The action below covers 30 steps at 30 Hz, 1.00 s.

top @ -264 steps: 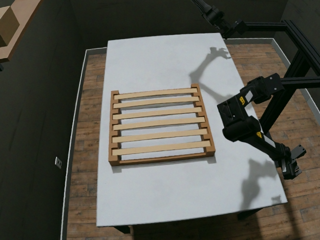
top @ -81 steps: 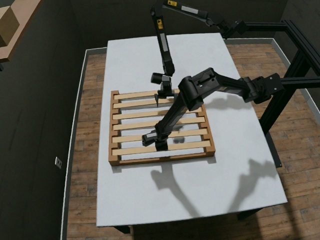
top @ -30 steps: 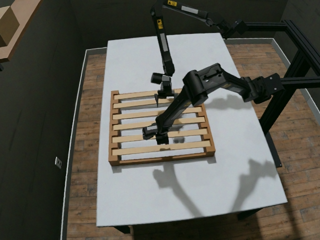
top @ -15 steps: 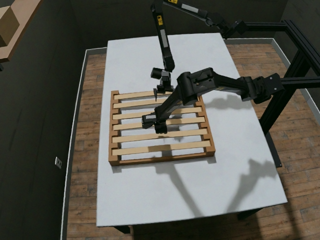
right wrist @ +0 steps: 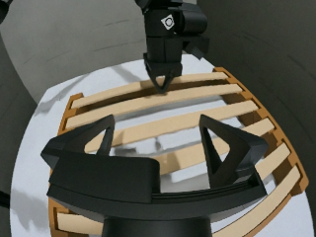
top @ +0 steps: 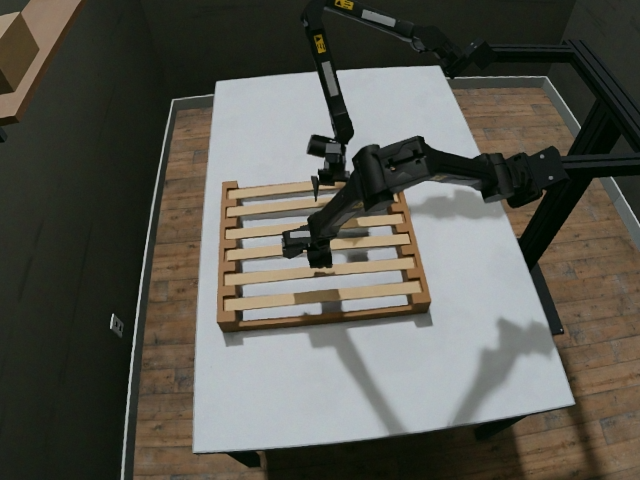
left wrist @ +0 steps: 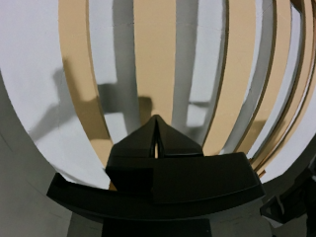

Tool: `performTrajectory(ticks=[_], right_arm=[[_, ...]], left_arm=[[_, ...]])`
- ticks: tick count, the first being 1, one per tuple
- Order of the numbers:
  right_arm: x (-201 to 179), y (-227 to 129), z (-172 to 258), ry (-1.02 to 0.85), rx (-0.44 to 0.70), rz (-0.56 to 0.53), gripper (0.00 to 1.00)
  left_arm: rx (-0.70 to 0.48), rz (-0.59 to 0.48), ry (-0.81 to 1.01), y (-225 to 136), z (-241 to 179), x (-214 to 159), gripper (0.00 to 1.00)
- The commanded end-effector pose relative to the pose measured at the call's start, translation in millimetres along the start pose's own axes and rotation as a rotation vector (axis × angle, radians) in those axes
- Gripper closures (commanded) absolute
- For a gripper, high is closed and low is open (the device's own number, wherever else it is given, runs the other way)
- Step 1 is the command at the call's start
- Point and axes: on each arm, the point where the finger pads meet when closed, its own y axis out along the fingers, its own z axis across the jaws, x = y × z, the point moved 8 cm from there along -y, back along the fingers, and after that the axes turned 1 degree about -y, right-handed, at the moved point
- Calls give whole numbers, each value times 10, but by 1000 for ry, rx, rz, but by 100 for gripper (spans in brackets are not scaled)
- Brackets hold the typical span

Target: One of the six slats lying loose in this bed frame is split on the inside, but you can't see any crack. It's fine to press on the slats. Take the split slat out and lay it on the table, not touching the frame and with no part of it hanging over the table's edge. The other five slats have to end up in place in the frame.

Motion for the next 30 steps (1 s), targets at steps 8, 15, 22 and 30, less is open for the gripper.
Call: performTrajectory(ticks=[8,15,22,30], right_arm=[[-317,-94,-112,40,-40,-3,0],[-418,-116,-128,49,-39,-20,0],[-346,-143,-211,37,-47,-44,0],[-346,-141,-216,36,-49,-43,0]], left_arm=[[9,-11,-11,398,77,59,100],[9,-11,-11,574,79,56,100],[9,-11,-11,592,79,55,100],[9,-9,-14,594,78,48,100]])
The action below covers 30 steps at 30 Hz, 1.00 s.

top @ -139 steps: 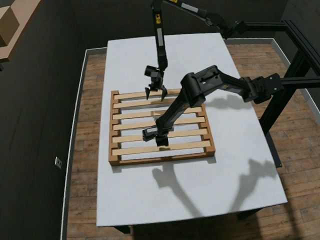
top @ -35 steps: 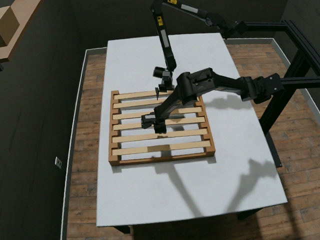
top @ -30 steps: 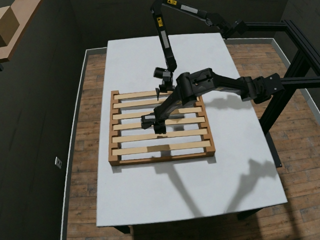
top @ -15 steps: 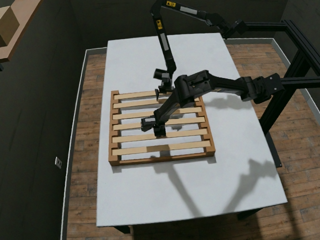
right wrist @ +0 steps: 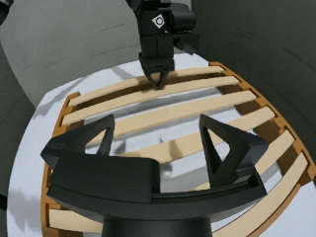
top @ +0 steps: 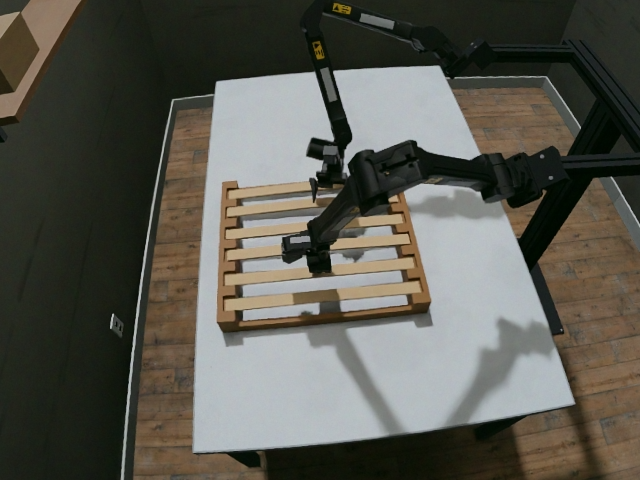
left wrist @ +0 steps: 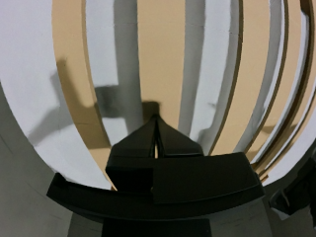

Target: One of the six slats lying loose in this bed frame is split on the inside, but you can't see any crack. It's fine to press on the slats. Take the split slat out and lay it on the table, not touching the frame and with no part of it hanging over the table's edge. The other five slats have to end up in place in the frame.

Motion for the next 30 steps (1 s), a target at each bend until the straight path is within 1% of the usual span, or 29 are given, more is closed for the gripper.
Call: performTrajectory(ticks=[1,2,6,12,15,17,22,24,27,29,30], right_arm=[[-26,-55,-122,-1,-31,-2,0],[-26,-55,-122,-1,-31,-2,0],[-26,-55,-122,-1,-31,-2,0],[-26,-55,-122,-1,-31,-2,0],[-26,-55,-122,-1,-31,-2,0],[-26,-55,-122,-1,-31,-2,0],[-26,-55,-122,-1,-31,-2,0],[-26,-55,-122,-1,-31,-2,0],[23,-73,-205,-34,-41,-6,0],[23,-73,-205,-34,-41,-6,0],[32,-75,-224,-45,-41,-5,0]], left_arm=[[-1,-5,-16,347,-4,25,100],[-8,-7,-17,273,-38,27,100],[-10,10,-19,195,-61,-57,100],[-11,15,-17,93,-63,-89,100],[-18,19,-6,-81,-119,-96,100],[-17,-2,-12,-276,-88,-29,100],[-16,-3,-12,-491,-79,-39,100],[-17,-1,-15,-518,-88,-48,100],[-21,-4,-32,-430,-221,-16,100],[-21,-4,-32,-430,-221,-16,100],[-22,0,-34,-380,-307,-19,100]])
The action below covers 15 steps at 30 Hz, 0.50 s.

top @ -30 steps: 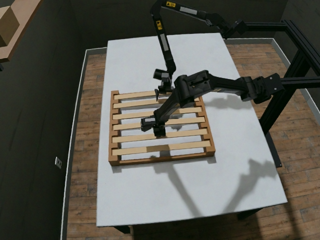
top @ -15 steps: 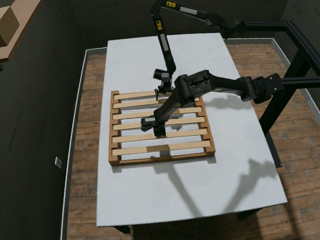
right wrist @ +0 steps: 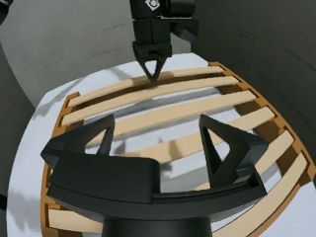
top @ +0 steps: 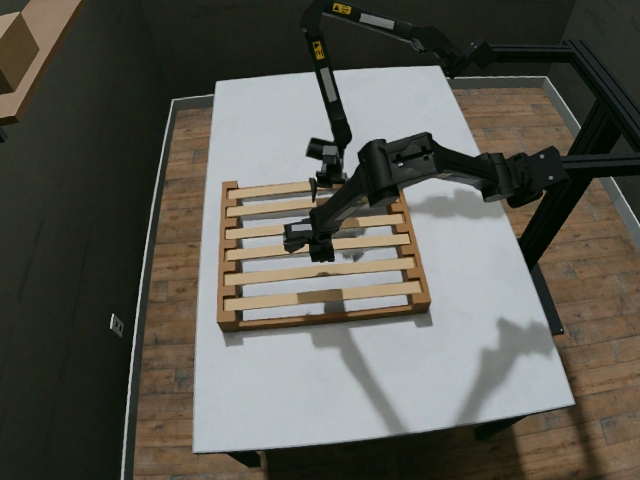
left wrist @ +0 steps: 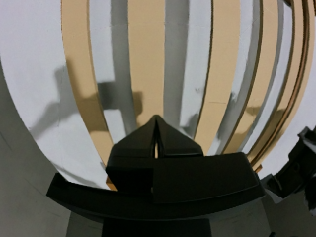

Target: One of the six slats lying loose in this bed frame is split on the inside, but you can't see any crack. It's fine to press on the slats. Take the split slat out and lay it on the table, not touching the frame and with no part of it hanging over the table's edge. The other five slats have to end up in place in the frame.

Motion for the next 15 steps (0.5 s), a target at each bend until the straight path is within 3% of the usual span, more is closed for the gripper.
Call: performTrajectory(ticks=[1,15], right_arm=[[36,-79,-231,-50,-42,-5,0],[-12,-59,-170,-43,-32,0,0]], left_arm=[[-9,-1,-27,53,-273,51,100],[0,-23,-15,169,-947,68,100]])
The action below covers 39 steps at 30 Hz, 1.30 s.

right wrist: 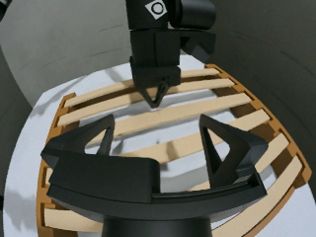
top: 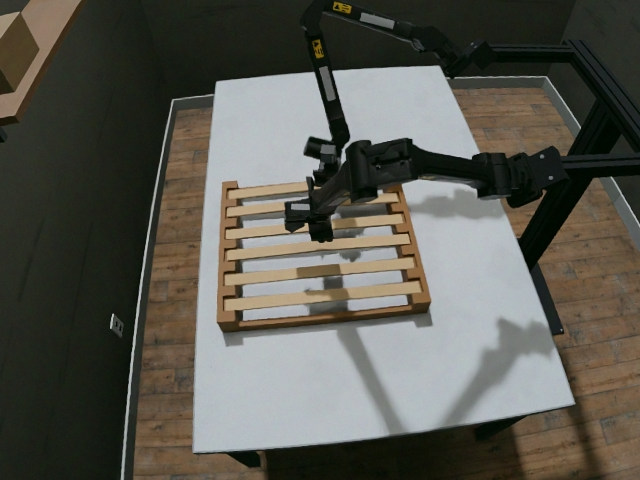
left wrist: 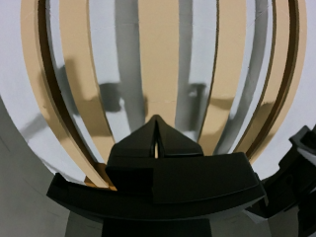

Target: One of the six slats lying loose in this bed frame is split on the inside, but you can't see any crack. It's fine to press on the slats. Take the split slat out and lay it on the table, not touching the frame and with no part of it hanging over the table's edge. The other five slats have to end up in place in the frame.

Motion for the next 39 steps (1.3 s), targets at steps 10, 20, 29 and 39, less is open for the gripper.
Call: performTrajectory(ticks=[10,20,29,39], right_arm=[[-54,-57,-79,-21,-19,5,0],[-54,-57,-79,-21,-19,5,0],[-54,-57,-79,-20,-19,5,0],[-54,-57,-79,-20,-19,5,0]], left_arm=[[15,-26,-28,88,-102,127,100],[22,-19,-27,225,36,119,100],[22,-19,-27,552,45,116,100],[22,-19,-26,698,48,116,100]])
